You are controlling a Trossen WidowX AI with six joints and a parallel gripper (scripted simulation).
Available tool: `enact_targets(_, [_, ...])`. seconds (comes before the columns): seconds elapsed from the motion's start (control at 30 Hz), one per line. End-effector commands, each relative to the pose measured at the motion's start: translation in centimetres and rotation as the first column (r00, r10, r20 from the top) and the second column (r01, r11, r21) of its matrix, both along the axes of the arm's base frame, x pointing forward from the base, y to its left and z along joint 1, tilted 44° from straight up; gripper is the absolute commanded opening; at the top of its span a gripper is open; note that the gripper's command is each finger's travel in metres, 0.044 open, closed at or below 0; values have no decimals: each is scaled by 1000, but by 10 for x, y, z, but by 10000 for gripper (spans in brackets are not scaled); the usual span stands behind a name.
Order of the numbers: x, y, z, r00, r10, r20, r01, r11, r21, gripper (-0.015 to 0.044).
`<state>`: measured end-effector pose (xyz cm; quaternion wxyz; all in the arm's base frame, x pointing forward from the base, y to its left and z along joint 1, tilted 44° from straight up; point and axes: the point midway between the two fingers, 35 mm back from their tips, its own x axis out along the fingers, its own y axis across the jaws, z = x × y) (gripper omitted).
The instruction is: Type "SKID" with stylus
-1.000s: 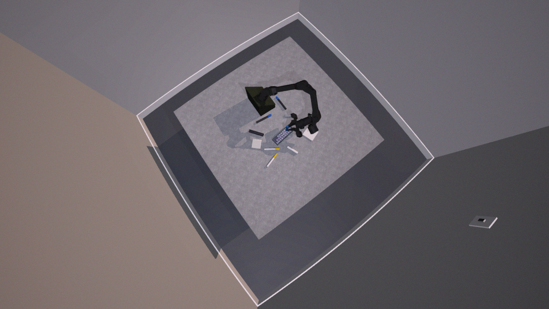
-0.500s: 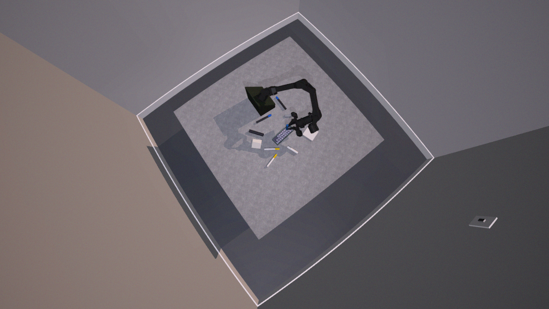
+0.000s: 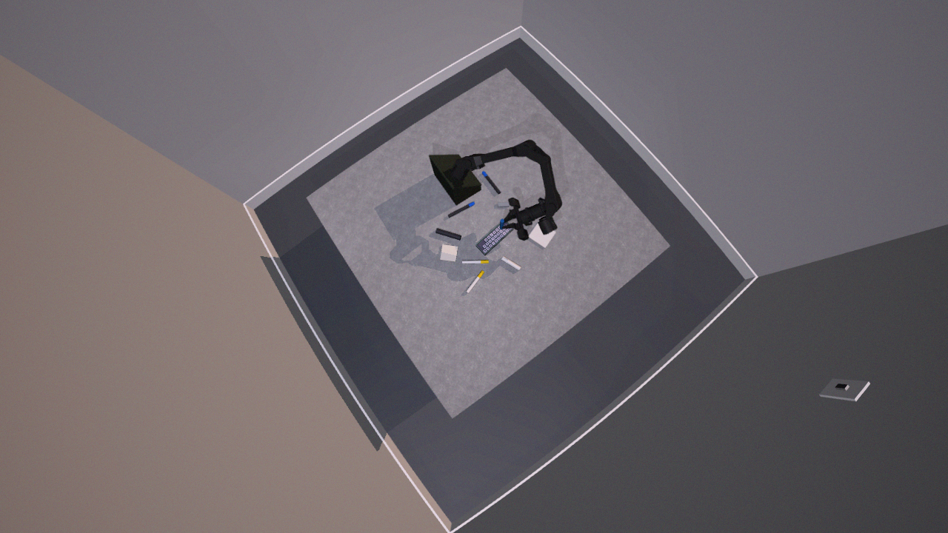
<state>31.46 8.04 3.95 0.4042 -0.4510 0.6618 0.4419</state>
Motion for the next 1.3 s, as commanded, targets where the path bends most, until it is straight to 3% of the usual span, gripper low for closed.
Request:
enact_targets(0.0, [8, -11, -10, 1000, 2, 1, -2, 1000, -3, 0])
enact_targets(0.33, [37, -68, -60, 1000, 10, -3, -10, 1000, -12, 0])
enact_targets(1.13, [38, -56, -74, 1000, 10, -4, -10, 1000, -11, 0])
enact_targets(1.23, [39, -55, -74, 1000, 10, -4, -10, 1000, -11, 79])
enact_targets(1.27, [40, -55, -75, 1000, 10, -3, -10, 1000, -11, 81])
